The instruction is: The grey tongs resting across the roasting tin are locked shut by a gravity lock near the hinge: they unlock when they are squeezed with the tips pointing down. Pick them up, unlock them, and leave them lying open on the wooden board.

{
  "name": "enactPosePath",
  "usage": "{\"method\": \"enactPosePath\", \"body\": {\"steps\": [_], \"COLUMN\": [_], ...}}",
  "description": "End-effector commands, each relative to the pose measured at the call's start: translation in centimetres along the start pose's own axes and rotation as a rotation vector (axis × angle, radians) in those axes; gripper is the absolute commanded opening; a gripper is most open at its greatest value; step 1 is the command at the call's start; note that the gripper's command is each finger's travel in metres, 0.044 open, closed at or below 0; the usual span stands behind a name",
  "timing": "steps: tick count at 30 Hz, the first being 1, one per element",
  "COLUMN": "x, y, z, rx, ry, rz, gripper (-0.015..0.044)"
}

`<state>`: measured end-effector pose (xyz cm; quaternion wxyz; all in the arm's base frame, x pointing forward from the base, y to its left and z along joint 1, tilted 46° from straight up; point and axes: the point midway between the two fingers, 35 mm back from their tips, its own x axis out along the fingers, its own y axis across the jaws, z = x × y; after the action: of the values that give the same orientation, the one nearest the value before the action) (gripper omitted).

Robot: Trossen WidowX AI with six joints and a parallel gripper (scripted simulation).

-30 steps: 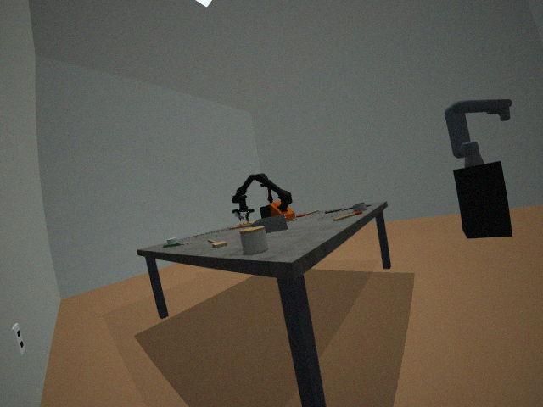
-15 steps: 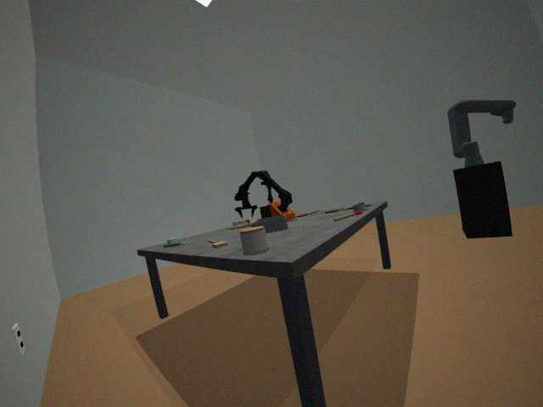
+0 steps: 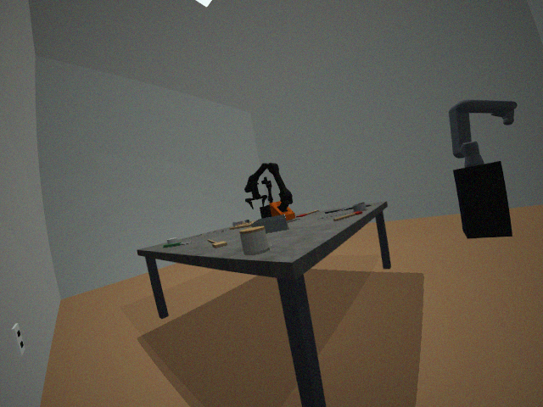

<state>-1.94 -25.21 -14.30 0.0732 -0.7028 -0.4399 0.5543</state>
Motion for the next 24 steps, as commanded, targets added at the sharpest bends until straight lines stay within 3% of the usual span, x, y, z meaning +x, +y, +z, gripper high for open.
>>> {"method": "enactPosePath", "body": {"steps": [1,6,24], "x": [-1.3,-4.9,-5.1], "y": [-0.3,-0.1,-0.1], "z": [0.0,-0.1,-0.1], "rx": [-0.005,0.002,0.003], "ry": [-0.005,-0.005,-0.005], "rz": [0.002,0.011,0.012], "gripper": [0.0440,0.0440,0.0440]}}
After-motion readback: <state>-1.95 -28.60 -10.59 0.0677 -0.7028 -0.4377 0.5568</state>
